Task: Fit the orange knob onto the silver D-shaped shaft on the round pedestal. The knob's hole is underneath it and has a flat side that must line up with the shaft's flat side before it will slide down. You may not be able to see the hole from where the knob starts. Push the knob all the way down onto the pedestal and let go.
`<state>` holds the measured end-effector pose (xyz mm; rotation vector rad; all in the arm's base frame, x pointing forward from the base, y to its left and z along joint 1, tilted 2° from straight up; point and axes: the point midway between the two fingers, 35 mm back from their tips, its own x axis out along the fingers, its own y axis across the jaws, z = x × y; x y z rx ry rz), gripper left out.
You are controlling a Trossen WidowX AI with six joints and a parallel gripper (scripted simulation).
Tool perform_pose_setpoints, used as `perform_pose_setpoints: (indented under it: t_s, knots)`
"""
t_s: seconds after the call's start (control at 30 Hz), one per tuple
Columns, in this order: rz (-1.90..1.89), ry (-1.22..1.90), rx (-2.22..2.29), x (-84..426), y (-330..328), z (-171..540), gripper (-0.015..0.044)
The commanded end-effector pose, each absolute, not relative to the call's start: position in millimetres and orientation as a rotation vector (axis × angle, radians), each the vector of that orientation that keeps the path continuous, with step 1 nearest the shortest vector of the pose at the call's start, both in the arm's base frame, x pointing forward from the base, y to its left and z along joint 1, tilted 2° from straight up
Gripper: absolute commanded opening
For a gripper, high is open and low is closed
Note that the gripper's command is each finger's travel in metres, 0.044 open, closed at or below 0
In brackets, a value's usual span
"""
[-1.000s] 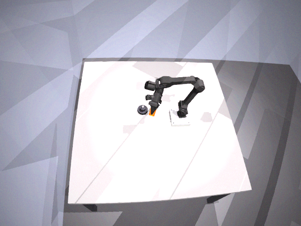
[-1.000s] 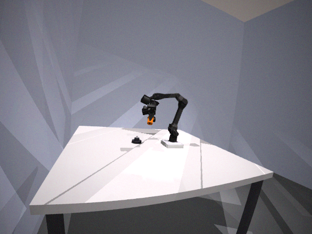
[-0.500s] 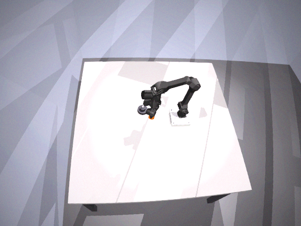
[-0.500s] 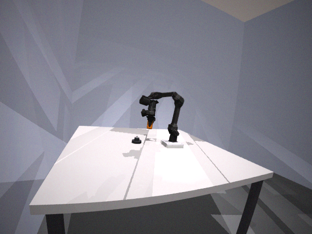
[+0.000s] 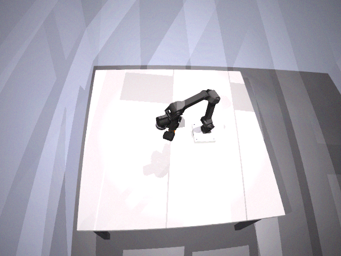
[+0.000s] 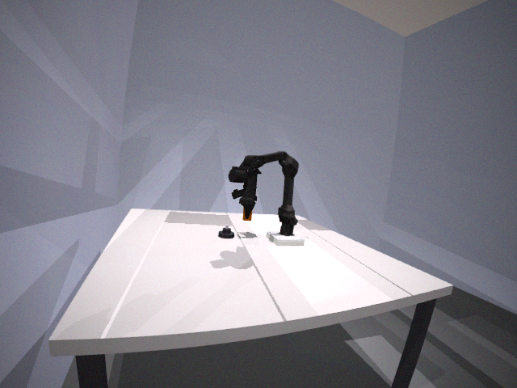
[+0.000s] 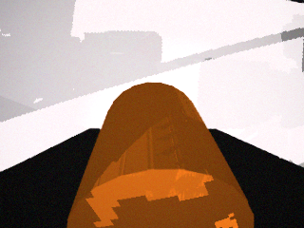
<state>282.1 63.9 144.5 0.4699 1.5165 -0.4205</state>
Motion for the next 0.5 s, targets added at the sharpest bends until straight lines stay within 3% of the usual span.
perform_pose_setpoints:
  t_s: [0.0,0.47]
  knots:
    - [-0.436,1.502,0.464,286.2,63.7,139.9,0.0]
    - [-0.452,1.503,0.452,298.0,66.0,71.4,0.0]
